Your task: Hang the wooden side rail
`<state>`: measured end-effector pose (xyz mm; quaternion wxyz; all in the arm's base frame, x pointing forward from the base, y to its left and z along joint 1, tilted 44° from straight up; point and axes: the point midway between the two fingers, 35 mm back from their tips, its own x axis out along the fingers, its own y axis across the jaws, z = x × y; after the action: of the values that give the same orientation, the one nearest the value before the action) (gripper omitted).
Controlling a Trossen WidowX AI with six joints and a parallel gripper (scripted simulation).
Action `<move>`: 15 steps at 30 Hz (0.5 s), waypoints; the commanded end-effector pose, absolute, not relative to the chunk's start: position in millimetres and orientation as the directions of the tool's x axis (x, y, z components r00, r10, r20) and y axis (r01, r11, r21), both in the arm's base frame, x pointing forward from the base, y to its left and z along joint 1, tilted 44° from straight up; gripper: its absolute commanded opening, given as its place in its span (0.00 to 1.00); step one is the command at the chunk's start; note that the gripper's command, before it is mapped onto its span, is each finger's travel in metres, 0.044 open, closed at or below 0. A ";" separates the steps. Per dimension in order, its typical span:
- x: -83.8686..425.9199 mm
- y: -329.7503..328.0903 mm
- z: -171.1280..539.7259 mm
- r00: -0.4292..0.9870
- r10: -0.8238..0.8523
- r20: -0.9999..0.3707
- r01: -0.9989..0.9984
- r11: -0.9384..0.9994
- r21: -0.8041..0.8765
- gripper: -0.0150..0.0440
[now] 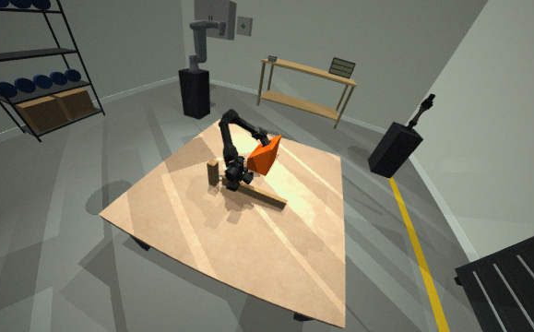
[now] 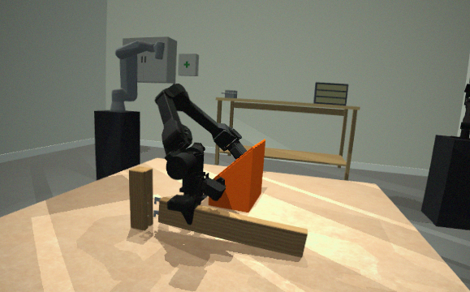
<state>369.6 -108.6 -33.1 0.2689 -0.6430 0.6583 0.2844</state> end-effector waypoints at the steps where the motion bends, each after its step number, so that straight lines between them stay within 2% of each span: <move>1: 371.3 -106.2 -30.8 -0.018 -0.693 -0.720 -1.000 0.002 0.024 0.25; 15: 371.4 -107.1 -29.6 -0.018 -0.693 -0.720 -1.000 0.002 0.024 0.25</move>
<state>369.6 -109.7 -32.0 0.2690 -0.6430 0.6583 0.2844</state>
